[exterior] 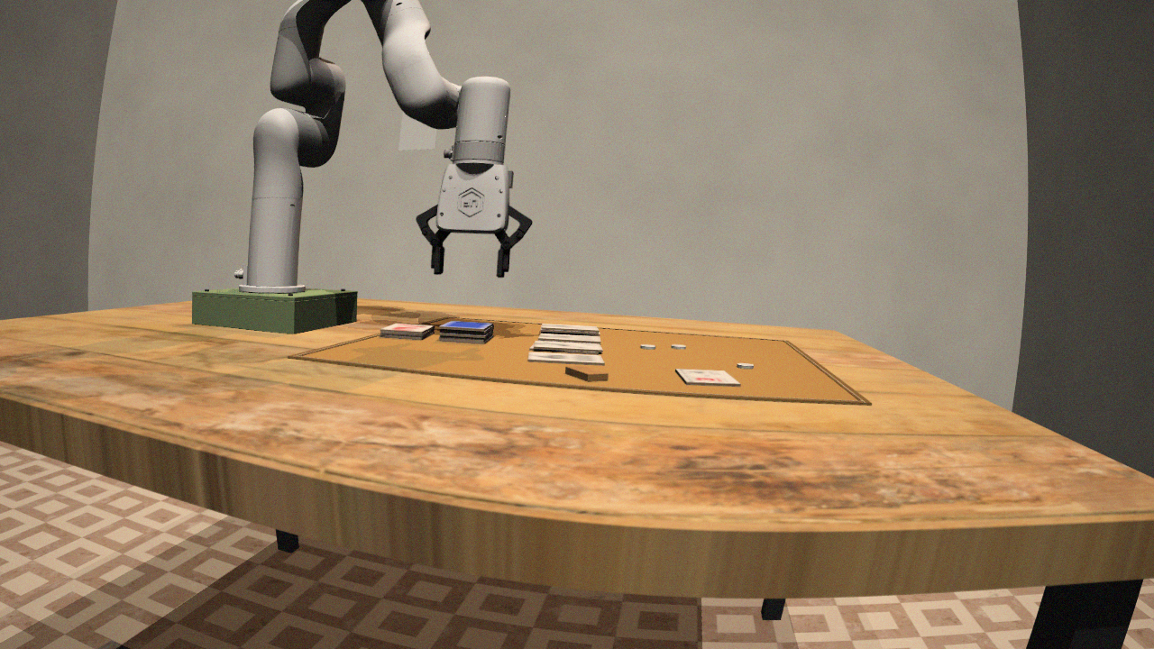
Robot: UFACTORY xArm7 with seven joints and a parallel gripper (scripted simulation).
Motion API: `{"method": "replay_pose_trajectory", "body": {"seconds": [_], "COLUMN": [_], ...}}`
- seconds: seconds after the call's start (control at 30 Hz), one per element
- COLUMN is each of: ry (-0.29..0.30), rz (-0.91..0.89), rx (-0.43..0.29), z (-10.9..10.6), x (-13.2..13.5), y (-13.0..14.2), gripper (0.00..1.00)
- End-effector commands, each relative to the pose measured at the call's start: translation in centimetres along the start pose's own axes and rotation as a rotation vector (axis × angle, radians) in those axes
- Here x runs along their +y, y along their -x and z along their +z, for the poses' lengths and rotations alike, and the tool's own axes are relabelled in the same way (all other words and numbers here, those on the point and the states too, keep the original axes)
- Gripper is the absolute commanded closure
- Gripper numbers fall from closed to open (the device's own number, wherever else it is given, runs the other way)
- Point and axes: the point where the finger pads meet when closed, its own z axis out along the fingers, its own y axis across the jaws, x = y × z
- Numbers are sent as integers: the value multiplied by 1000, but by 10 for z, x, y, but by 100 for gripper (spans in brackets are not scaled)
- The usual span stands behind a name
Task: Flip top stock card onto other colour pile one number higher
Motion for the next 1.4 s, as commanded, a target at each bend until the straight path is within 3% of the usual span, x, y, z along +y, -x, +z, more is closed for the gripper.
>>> {"method": "replay_pose_trajectory", "body": {"seconds": [0.0, 0.73, 1.0, 1.07, 1.37], "ry": [6, 8, 8, 8, 6], "rz": [0, -70, -347, -347, -841], "rx": [1, 4, 3, 3, -5], "z": [-1, -1, -1, -1, -1], "x": [1, 1, 1, 1, 1], "y": [0, 0, 0, 0, 0], "gripper": [0, 0, 0, 0, 0]}}
